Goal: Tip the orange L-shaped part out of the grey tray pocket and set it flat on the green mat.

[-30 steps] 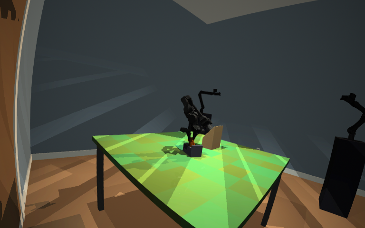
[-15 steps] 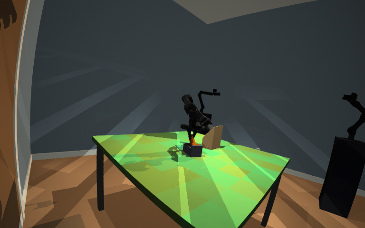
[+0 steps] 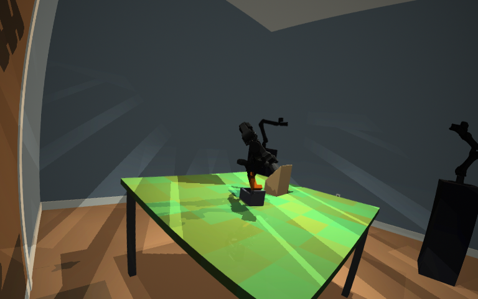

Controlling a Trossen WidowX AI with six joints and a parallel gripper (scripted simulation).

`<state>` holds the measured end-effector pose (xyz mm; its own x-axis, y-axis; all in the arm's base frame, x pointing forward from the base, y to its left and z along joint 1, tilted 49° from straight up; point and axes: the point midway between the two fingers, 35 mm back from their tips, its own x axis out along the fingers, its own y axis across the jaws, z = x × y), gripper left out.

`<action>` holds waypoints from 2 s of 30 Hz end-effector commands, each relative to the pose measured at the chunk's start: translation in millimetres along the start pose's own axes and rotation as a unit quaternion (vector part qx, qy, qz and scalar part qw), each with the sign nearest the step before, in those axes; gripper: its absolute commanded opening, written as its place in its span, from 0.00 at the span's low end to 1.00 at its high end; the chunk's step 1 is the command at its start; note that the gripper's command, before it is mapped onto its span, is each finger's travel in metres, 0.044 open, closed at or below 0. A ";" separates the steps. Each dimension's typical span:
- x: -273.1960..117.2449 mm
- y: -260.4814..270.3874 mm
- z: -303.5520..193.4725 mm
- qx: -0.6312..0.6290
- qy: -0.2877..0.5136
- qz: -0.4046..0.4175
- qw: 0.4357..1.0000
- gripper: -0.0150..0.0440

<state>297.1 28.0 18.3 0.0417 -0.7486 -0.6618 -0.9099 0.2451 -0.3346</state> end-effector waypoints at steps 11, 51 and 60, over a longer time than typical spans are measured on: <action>-8.6 -0.7 -3.3 0.004 -0.003 0.001 1.000 0.25; -5.0 12.6 -155.8 0.002 0.001 0.001 1.000 0.25; -3.4 14.6 -164.6 0.002 0.001 0.001 1.000 0.25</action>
<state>218.5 -64.5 126.8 0.0442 -0.7457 -0.6648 -0.9049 0.2521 -0.3430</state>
